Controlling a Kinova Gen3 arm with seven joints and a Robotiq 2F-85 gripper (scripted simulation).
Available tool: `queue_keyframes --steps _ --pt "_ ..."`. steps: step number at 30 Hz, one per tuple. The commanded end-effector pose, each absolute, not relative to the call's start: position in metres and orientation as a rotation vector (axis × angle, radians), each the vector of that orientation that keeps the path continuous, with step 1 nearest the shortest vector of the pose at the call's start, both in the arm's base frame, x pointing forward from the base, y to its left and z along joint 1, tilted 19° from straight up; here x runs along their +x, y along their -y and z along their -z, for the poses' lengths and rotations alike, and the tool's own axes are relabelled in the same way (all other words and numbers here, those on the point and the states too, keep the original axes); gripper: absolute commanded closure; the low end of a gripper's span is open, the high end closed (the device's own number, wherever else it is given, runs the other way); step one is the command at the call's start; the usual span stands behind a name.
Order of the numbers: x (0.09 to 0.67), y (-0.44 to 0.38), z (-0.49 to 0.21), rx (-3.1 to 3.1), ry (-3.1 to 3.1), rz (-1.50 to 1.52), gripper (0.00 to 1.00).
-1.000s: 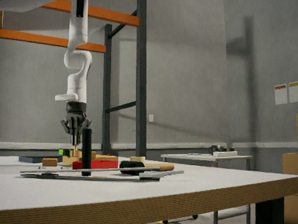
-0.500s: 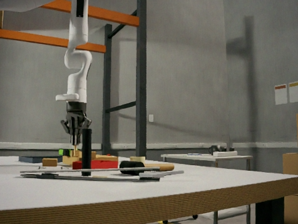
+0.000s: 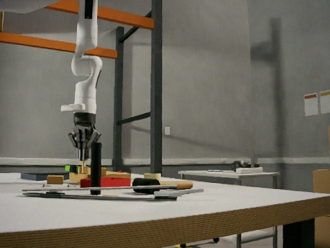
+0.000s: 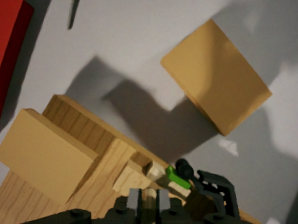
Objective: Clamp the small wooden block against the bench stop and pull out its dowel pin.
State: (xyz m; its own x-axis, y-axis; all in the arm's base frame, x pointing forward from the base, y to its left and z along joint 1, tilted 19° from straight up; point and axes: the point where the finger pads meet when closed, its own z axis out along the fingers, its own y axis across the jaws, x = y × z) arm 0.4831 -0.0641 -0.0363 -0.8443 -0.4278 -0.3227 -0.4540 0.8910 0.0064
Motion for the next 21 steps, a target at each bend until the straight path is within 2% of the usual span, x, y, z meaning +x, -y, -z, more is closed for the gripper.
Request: queue_keyframes --steps 1,21 --pt "0.4834 0.0647 0.0356 -0.620 -2.751 -0.120 0.90" --pt "0.4834 0.0647 0.0354 -0.417 -2.795 -0.154 0.90"
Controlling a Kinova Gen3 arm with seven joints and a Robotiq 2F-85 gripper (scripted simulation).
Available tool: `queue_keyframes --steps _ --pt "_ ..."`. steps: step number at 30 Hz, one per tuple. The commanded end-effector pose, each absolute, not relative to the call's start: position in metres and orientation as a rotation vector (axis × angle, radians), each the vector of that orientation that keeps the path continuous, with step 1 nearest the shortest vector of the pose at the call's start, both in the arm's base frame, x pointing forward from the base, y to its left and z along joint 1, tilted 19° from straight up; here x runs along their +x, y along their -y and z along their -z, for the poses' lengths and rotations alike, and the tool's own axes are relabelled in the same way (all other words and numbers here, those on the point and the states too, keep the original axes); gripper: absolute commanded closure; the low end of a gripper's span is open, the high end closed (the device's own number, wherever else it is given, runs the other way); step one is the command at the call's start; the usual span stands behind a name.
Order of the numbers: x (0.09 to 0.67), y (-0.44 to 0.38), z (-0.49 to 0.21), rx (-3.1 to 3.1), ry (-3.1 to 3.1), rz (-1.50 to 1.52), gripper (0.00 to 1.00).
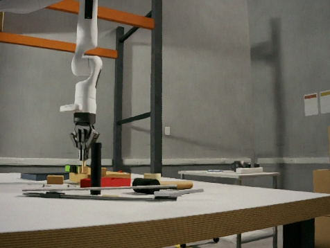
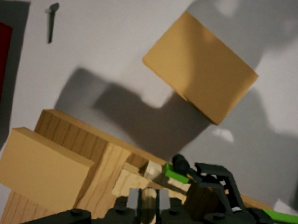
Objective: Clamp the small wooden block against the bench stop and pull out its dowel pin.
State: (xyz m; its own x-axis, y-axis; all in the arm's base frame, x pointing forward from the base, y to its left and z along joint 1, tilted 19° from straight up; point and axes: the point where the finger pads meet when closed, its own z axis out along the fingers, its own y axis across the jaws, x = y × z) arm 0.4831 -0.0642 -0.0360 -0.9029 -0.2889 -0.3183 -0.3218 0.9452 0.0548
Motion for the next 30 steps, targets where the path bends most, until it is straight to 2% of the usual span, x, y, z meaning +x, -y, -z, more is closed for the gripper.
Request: queue_keyframes --steps 1,30 --pt "0.4834 0.0647 0.0354 -0.405 -2.797 -0.156 0.90" --pt "0.4833 0.0647 0.0352 -0.121 -2.833 -0.201 0.90"
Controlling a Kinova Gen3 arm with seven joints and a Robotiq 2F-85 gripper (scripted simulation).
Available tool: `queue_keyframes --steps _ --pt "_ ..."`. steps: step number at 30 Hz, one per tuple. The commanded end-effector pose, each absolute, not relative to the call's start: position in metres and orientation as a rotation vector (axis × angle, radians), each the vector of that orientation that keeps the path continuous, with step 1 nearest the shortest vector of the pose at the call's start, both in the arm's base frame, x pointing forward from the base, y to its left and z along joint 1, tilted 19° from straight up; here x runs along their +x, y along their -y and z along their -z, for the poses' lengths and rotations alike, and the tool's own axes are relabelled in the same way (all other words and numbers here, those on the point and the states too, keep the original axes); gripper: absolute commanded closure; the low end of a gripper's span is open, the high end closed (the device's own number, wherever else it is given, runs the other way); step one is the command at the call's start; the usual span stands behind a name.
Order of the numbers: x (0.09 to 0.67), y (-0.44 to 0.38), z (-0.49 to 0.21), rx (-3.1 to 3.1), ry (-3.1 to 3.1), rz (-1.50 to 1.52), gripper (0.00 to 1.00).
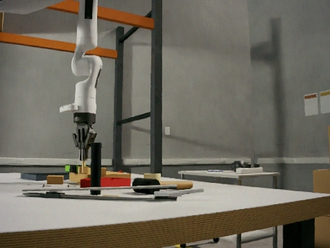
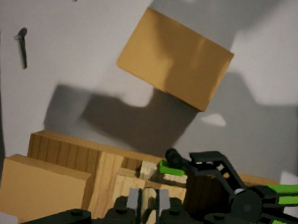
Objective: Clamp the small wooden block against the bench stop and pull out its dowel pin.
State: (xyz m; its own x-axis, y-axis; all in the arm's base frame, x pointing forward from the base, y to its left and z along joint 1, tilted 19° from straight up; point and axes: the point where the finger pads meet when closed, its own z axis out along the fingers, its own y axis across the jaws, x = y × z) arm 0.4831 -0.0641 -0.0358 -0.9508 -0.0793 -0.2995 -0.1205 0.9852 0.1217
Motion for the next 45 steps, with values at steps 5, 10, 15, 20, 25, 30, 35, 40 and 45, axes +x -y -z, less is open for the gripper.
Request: queue_keyframes --steps 5,10,15,20,25,30,35,40,45 --pt "0.4833 0.0647 0.0352 -0.063 -2.837 -0.209 0.90" --pt "0.4833 0.0647 0.0351 -0.006 -2.841 -0.218 0.90" --pt "0.4833 0.0647 0.0351 0.028 -2.842 -0.223 0.90" --pt "0.4833 0.0647 0.0351 0.086 -2.843 -0.232 0.90" --pt "0.4833 0.0647 0.0350 0.144 -2.844 -0.240 0.90" --pt "0.4832 0.0647 0.0350 0.202 -2.843 -0.249 0.90" --pt "0.4832 0.0647 0.0350 0.237 -2.842 -0.254 0.90" --pt "0.4832 0.0648 0.0350 0.295 -2.839 -0.262 0.90" --pt "0.4832 0.0647 0.0349 0.354 -2.836 -0.271 0.90"
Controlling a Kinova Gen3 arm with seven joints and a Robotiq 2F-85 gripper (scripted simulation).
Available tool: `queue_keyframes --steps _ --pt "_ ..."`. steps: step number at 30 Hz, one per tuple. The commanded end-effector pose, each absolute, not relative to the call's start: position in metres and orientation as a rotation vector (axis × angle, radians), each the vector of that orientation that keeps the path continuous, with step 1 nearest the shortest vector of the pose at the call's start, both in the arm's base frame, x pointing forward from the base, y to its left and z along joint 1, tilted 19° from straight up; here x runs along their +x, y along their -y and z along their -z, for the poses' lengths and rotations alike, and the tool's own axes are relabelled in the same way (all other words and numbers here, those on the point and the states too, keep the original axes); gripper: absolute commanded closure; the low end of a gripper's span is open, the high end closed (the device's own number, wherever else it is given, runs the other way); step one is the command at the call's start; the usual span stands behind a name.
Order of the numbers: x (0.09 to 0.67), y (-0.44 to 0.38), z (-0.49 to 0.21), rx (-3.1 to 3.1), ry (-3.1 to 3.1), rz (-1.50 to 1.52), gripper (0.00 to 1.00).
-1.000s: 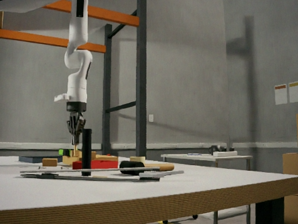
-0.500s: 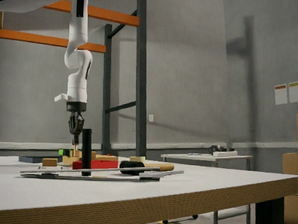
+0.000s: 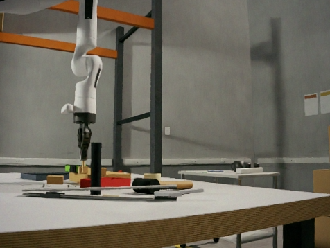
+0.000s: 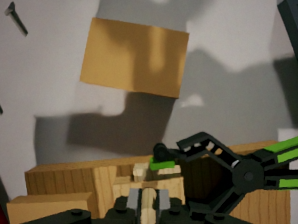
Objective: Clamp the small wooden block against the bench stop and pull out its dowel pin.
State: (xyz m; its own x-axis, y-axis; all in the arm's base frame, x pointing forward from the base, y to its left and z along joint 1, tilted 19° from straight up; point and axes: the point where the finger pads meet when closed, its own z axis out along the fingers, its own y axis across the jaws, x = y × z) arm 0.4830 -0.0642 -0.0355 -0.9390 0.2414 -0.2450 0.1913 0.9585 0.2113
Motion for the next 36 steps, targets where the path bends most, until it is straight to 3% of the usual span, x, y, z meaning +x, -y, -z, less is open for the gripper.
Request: queue_keyframes --steps 1,36 --pt "0.4832 0.0648 0.0349 0.365 -2.835 -0.272 0.90" --pt "0.4831 0.0648 0.0347 0.739 -2.784 -0.324 0.90"
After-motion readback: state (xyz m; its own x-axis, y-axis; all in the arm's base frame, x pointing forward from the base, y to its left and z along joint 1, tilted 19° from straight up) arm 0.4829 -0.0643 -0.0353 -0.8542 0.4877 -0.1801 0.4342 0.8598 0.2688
